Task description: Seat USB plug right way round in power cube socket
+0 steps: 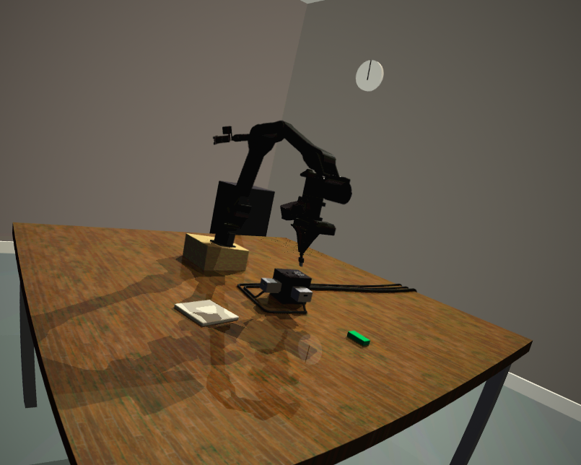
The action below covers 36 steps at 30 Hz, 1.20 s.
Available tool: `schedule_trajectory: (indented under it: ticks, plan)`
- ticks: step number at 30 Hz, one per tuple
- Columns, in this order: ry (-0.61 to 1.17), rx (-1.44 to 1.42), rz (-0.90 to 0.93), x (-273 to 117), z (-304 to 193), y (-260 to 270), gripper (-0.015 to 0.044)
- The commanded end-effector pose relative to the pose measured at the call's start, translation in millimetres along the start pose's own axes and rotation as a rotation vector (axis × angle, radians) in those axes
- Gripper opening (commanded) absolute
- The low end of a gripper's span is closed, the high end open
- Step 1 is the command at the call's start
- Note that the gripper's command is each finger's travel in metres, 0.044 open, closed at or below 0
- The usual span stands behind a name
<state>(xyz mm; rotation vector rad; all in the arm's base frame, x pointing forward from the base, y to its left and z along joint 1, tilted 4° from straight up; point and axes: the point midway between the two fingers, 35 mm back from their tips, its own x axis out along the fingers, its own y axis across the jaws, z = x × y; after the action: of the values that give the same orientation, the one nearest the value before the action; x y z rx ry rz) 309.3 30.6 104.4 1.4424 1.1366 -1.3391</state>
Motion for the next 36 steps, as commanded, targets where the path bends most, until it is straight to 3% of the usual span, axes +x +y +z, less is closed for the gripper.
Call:
schedule_trajectory:
  ticks: [1, 36]
  plan:
    - [0.0, -0.035, -0.002, 0.3, 0.2, -0.4, 0.0]
    - [0.0, -0.943, -0.002, 0.9, 0.1, -0.4, 0.0]
